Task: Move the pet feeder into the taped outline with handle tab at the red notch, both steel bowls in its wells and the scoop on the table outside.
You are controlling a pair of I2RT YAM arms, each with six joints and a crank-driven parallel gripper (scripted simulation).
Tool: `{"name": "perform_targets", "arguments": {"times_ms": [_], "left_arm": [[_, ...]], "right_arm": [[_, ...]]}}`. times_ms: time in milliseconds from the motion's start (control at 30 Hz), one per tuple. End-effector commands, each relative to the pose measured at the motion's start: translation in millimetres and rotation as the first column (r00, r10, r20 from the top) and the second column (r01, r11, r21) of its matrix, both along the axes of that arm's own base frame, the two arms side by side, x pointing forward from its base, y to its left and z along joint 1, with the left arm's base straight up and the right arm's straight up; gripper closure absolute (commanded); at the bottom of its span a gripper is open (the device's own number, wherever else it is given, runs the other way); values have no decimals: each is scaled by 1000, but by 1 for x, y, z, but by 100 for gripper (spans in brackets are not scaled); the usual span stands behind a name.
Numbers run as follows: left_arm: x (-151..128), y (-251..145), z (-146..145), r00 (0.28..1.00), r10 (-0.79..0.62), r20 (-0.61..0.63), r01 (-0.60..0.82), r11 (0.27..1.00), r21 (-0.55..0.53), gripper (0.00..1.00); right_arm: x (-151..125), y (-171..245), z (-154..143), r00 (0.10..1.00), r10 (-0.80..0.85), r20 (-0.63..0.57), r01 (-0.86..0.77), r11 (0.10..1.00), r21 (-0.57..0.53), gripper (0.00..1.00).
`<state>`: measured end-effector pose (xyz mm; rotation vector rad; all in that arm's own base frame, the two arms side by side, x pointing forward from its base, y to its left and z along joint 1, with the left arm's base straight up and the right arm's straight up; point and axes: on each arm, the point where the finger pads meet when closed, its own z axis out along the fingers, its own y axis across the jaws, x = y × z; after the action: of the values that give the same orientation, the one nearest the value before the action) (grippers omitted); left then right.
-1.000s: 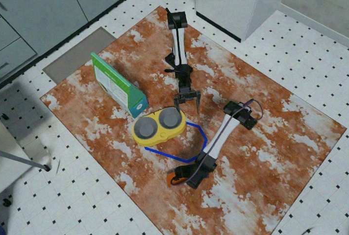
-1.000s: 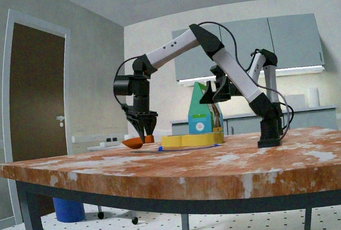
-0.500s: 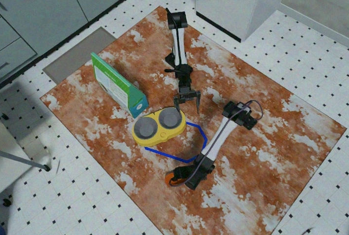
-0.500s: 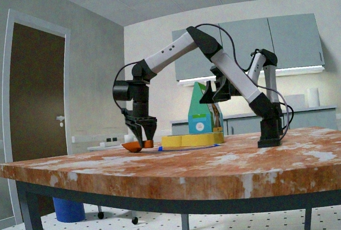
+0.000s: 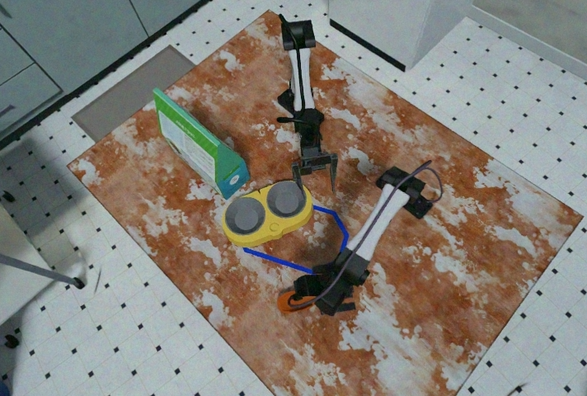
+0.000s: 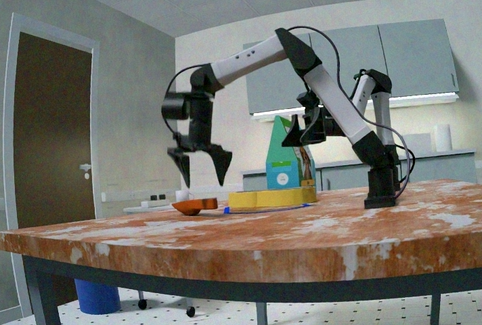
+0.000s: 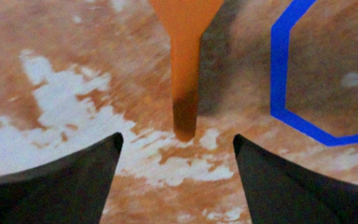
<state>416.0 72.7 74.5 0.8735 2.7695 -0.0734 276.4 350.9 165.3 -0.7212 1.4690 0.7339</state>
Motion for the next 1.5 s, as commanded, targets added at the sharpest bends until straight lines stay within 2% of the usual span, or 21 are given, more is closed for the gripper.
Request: {"name": "perform_targets", "arguments": {"times_ms": [0,100,200,267,467,667,733,867,1000,1167,1233,1300,1400,1467], "left_arm": [[-5,-1,48,999,-7,37,8,1000,-7,2],[-7,-9,63,999,-3,50,2,1000,22,2],[-8,-12,68,998,-6,57,4,1000,31,2],[-15,-24,80,997,-19,69,15,998,55,2],[-39,-75,143,977,-88,195,62,989,135,2],[-112,-137,235,878,-199,436,131,975,180,2],[-112,-137,235,878,-199,436,131,975,180,2],[-177,-152,285,765,-235,599,185,972,145,2],[-223,-148,314,661,-227,715,247,966,79,2],[-265,-131,334,555,-186,810,332,943,-11,2],[-277,-123,341,518,-160,840,357,933,-43,2],[-277,-123,341,518,-160,840,357,933,-43,2],[-296,-105,349,465,-104,879,377,922,-90,2],[-308,-93,352,440,-71,895,405,905,-127,2]], "right_arm": [[6,8,31,998,16,56,-20,997,70,0],[10,9,14,999,24,29,-24,1000,-4,0],[12,8,11,999,26,23,-26,999,-23,0],[20,6,-7,999,29,-13,-30,995,-97,0],[51,-12,-55,989,17,-148,-64,945,-321,0],[91,-43,-80,964,-34,-265,-91,891,-445,0],[91,-43,-80,964,-34,-265,-91,891,-445,0],[109,-65,-92,934,-73,-350,-120,858,-499,0],[120,-81,-100,887,-175,-428,-85,848,-523,0],[128,-87,-105,790,-331,-516,1,842,-540,0],[130,-84,-105,752,-380,-538,31,837,-547,24],[130,-84,-105,752,-380,-538,31,837,-547,24],[133,-82,-106,691,-452,-565,82,824,-560,61],[135,-80,-106,650,-495,-577,116,815,-568,61]]}}
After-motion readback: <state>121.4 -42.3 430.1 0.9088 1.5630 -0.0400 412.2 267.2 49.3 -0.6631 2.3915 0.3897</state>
